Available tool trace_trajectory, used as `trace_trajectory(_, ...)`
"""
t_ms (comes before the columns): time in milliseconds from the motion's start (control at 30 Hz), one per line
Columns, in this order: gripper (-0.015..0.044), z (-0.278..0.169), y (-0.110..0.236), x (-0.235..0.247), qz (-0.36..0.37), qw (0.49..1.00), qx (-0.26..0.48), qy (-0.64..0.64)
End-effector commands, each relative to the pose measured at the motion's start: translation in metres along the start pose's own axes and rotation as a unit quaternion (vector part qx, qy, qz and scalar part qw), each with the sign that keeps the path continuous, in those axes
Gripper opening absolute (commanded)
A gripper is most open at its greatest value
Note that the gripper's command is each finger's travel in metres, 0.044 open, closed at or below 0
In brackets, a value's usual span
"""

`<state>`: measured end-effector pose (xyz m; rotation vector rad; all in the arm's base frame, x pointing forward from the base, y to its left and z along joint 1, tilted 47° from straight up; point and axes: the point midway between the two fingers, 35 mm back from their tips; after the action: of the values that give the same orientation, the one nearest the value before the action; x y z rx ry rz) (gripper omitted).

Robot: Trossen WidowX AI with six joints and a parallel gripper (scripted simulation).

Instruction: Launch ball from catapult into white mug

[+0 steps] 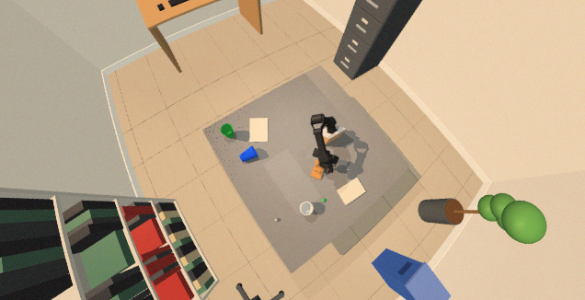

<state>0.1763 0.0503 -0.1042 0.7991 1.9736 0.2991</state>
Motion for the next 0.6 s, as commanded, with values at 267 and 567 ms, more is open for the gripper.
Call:
trace_trajectory(267,0.0000,0.0015,-0.0059,0.0001,0.000,1.000,0.001,0.000)
trace_trajectory(567,0.0210,0.0015,-0.0059,0.0001,0.000,1.000,0.001,0.000)
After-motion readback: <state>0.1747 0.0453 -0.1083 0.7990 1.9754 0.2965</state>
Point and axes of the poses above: the point midway between the two fingers, 35 mm back from their tips, its own y axis back along the fingers, its own x axis across the jaws, z = x × y, and after that the axes turned 11 degrees about -y, right-handed
